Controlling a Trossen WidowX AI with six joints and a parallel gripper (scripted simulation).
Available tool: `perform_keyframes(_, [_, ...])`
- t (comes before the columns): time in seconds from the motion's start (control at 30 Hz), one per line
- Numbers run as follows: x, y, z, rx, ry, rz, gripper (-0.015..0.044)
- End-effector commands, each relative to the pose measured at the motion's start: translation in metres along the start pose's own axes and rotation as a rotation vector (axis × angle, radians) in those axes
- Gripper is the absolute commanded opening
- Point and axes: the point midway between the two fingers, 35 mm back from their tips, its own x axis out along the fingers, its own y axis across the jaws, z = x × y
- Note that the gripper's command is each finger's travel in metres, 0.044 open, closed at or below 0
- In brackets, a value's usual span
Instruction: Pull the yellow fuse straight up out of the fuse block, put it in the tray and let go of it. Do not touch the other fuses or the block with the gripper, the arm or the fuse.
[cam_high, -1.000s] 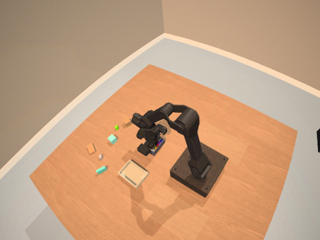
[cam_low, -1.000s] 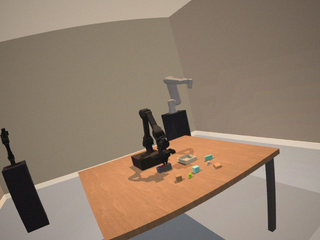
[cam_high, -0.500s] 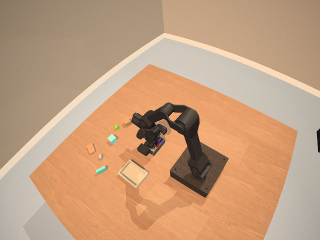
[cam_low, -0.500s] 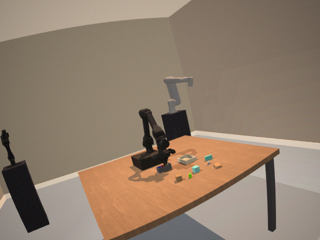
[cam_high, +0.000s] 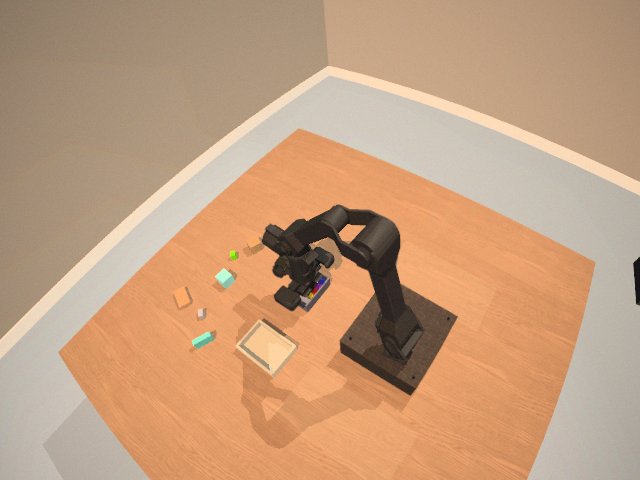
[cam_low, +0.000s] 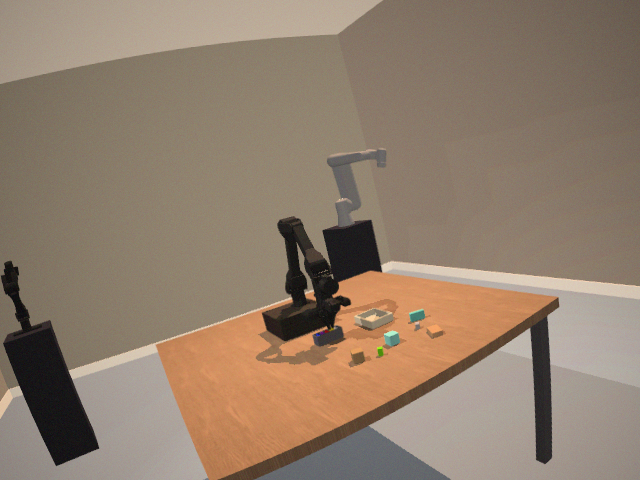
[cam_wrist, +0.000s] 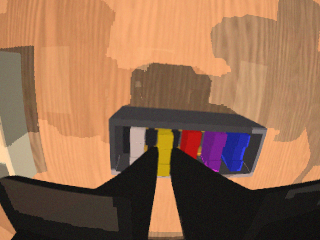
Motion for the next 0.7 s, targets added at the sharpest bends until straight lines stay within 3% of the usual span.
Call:
perform_keyframes(0.0, [-0.0040, -0.0001, 0.0010, 0.001, -0.005, -0.001, 0.0000])
perform_keyframes(0.67, [-0.0138, -0.0002, 0.0012, 0.003, -0.005, -0.002, 0.0000])
